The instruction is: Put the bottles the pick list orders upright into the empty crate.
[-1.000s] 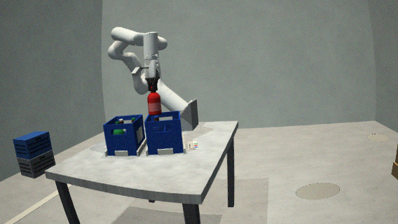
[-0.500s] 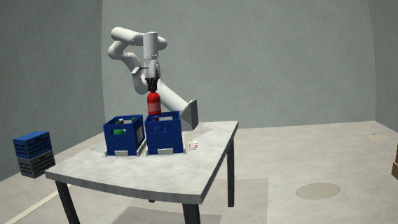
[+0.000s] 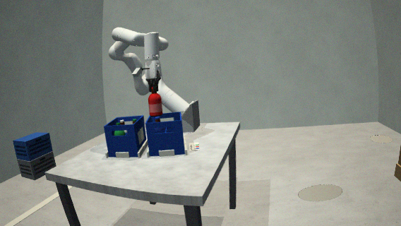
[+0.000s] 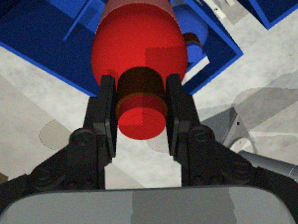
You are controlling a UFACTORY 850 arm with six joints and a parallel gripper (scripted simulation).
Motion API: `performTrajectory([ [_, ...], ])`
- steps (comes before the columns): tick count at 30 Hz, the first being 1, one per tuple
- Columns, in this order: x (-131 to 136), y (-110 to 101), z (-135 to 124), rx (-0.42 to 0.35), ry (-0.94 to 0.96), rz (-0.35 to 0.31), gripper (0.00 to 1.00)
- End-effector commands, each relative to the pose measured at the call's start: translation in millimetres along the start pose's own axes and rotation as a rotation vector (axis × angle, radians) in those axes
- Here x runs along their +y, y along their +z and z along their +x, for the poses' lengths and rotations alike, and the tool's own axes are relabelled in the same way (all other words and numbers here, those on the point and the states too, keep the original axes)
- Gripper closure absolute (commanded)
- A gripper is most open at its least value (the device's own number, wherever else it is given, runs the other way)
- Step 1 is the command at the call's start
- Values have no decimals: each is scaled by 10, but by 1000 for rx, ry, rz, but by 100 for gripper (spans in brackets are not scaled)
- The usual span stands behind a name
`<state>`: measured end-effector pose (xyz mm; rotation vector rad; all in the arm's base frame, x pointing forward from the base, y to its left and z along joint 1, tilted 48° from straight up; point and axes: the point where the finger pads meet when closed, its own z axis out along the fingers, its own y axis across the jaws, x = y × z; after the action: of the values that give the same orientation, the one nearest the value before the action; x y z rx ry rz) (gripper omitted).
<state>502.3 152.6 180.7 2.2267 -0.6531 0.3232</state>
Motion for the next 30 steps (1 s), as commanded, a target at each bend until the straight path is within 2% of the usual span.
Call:
performTrajectory([
  [1,-3,-9,4,1,1,2,100],
  [16,-2,-9,8,1,1,2,100],
  [30,-2,110,9,1,1,2,100],
])
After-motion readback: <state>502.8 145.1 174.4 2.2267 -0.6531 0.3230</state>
